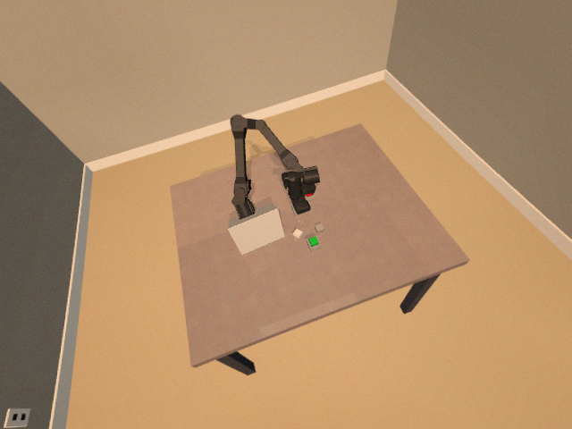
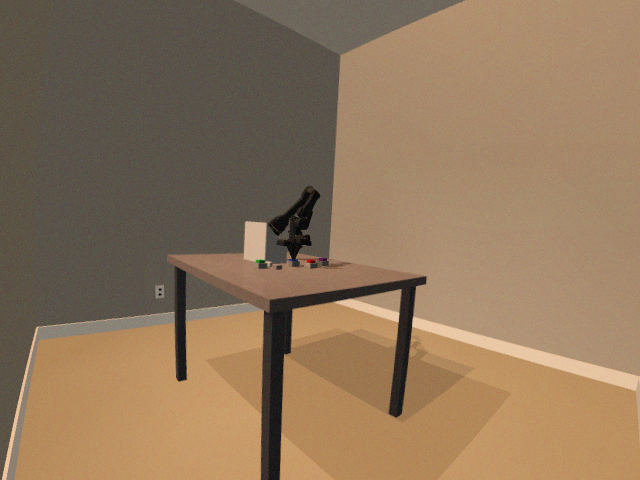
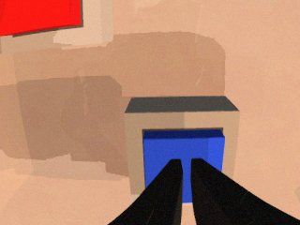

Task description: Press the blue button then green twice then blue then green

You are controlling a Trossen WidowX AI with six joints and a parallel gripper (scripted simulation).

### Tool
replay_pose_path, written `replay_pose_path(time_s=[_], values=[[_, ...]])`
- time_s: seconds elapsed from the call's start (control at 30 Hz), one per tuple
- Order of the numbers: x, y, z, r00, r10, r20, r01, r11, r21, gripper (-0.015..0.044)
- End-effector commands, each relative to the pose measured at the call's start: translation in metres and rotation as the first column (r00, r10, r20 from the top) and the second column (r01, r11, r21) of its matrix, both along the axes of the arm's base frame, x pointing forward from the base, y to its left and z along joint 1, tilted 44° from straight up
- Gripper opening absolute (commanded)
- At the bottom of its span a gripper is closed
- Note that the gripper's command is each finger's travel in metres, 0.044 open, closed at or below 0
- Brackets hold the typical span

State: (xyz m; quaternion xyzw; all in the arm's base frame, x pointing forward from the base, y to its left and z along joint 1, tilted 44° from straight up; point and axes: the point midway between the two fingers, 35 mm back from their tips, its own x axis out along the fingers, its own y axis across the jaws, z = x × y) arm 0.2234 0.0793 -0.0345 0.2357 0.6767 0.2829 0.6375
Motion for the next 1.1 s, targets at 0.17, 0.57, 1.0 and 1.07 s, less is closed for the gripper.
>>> replay_pose_path(time_s=[0.17,0.57,1.0,1.07], values=[[-0.003,0.002,-0.001,1.000,-0.005,-0.009,0.005,1.000,0.005,0.0020],[0.000,-0.006,0.006,1.000,-0.001,-0.002,0.001,1.000,-0.001,0.0020],[0.005,-0.064,0.067,1.000,-0.005,-0.009,0.005,1.000,0.001,0.0020],[0.005,-0.064,0.067,1.000,-0.005,-0.009,0.005,1.000,0.001,0.0020]])
